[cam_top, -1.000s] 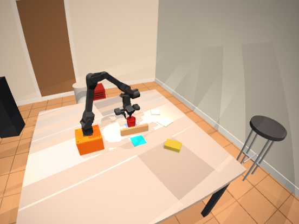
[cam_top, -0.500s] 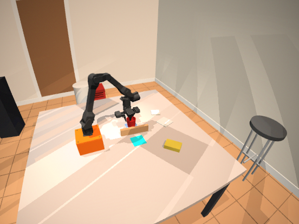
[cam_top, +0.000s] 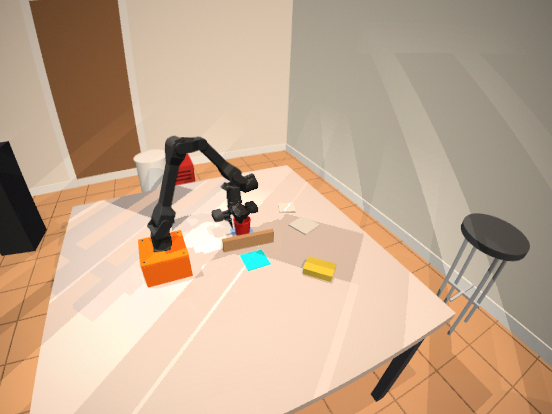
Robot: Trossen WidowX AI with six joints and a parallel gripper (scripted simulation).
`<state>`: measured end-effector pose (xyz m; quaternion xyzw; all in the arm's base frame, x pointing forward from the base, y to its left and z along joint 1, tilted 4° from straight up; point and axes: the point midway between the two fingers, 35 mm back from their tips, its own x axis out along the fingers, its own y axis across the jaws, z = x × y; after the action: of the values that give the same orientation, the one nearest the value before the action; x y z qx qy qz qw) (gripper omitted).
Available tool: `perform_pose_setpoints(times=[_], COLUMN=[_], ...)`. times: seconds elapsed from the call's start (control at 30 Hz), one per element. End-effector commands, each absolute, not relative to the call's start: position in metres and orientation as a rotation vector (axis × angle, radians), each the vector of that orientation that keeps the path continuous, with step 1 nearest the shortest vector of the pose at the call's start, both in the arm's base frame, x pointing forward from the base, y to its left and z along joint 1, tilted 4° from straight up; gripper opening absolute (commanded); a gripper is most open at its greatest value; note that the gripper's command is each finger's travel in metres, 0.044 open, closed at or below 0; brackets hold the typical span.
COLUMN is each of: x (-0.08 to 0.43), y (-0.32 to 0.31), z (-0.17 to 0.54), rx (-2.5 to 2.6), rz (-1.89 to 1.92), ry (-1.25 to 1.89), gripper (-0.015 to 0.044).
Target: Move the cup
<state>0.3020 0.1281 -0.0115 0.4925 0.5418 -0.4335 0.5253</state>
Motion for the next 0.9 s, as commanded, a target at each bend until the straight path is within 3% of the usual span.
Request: perform_pose_setpoints(times=[0.0,0.43,0.57,0.87], x=[0.2986,0.2986,0.3003,0.3003], y=[0.1275,0.1275,0.1275,0.1275], z=[-0.0165,-0.0165,-0.0144,-0.0144], rx=[1.174,1.174,1.173,1.173], rz=[-1.052,-1.052,-1.044,-1.044], ry=[1.304,1.304,1.3,1.3], gripper=[0.0148,0.0148,0.0043,0.0])
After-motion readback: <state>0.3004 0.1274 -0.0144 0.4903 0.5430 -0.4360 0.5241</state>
